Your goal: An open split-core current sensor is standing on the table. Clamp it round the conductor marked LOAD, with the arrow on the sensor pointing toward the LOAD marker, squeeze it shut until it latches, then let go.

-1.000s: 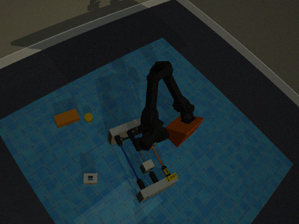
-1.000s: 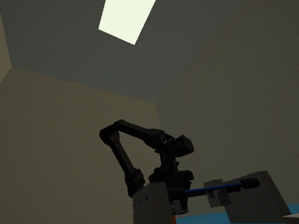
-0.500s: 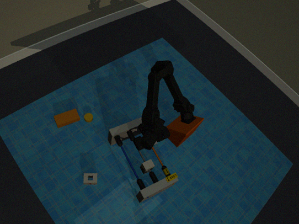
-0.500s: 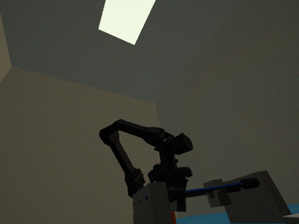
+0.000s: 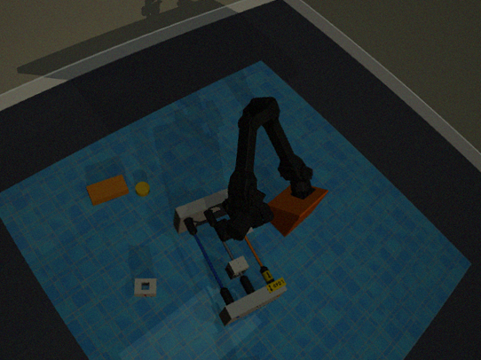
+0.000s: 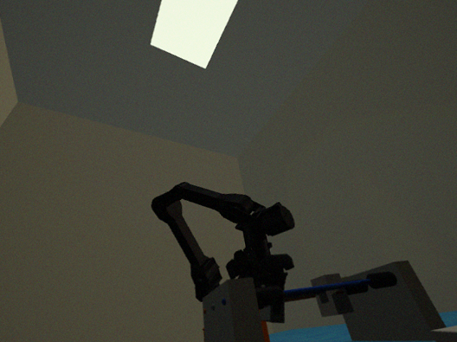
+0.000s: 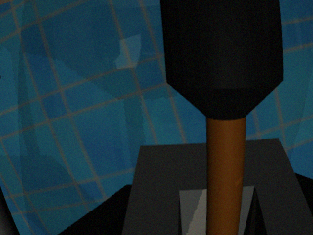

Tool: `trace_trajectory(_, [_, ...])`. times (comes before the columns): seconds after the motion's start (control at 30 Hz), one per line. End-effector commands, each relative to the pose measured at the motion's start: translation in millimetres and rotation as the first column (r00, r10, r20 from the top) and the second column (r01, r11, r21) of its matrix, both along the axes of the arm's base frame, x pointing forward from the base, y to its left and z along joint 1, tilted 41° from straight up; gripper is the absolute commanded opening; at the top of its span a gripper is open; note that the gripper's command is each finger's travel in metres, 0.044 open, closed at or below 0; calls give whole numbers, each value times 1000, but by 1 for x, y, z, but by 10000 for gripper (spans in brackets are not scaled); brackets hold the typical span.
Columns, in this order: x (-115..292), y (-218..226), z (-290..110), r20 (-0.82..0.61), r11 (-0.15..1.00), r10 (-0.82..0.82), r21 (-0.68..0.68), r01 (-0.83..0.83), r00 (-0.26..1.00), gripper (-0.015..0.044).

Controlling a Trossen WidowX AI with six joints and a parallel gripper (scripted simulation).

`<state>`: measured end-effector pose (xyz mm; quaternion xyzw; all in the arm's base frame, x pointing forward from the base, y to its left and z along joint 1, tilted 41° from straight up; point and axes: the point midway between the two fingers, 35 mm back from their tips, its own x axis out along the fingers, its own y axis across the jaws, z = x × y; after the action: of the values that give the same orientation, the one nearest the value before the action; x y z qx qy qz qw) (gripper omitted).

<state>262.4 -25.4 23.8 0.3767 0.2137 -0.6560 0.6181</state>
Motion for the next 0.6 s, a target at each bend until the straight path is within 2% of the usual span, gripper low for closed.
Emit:
trace_trajectory(0.0, [1,0,0,3,1000,3,-2,-3,1000,236])
trace_trajectory(0.27, [1,2,1,1,1000,1,0,-1,1000,440])
trace_trajectory(0.57, [0,1,0,-1,1000,2,0,-2,1000,204])
